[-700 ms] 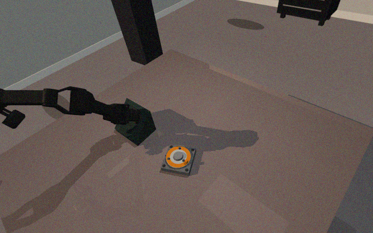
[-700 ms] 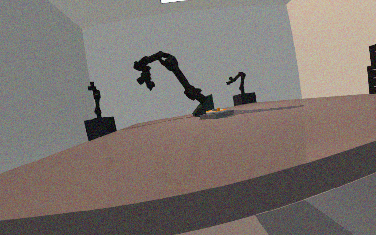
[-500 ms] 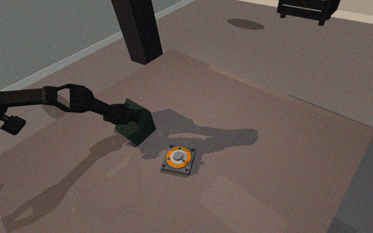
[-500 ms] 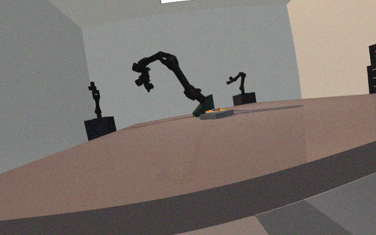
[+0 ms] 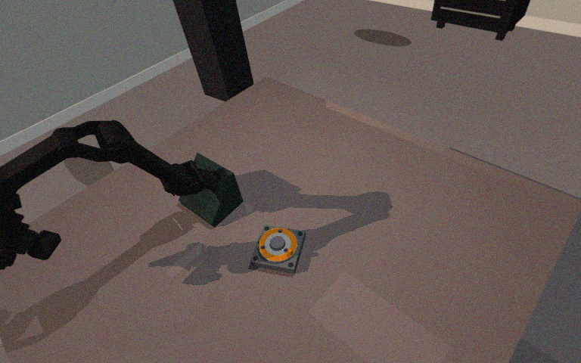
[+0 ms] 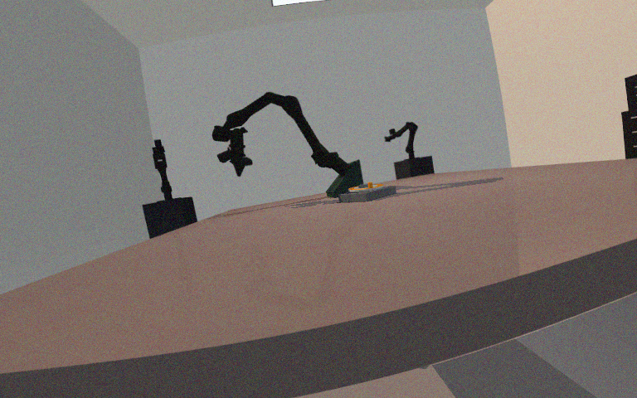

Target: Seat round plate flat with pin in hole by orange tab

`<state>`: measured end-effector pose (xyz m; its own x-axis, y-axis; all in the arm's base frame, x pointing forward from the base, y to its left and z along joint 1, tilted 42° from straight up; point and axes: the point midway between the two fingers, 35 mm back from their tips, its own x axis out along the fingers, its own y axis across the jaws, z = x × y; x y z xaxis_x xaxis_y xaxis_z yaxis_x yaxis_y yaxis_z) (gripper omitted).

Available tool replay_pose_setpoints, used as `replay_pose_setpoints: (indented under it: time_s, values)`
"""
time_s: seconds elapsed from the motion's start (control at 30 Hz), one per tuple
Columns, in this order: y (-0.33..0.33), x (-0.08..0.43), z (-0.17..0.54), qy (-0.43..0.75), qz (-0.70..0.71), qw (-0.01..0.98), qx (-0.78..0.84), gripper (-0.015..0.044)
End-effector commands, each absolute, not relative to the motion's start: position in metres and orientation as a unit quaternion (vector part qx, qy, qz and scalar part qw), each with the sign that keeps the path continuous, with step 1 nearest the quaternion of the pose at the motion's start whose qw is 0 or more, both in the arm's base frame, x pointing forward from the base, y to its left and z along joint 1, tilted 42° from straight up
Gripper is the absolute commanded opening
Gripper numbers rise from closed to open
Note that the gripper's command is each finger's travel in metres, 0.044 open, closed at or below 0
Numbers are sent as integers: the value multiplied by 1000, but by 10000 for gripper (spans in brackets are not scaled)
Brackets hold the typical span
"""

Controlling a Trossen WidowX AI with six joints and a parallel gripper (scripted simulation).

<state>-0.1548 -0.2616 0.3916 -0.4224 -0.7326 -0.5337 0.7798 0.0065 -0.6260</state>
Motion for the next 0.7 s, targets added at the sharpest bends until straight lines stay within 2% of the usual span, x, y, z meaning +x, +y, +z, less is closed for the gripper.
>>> replay_pose_setpoints:
  time_s: [0.0,0.17,0.33,0.4,0.6,0.67]
  values:
    - [-289,-111,373,457,-662,593,31,0]
    - [-312,-69,356,458,-624,632,38,0]
    - [-329,2,331,474,-556,681,34,0]
    - [-329,12,328,475,-548,688,33,0]
    - [-324,95,299,488,-480,729,36,0]
    - [-323,105,294,490,-473,731,40,0]
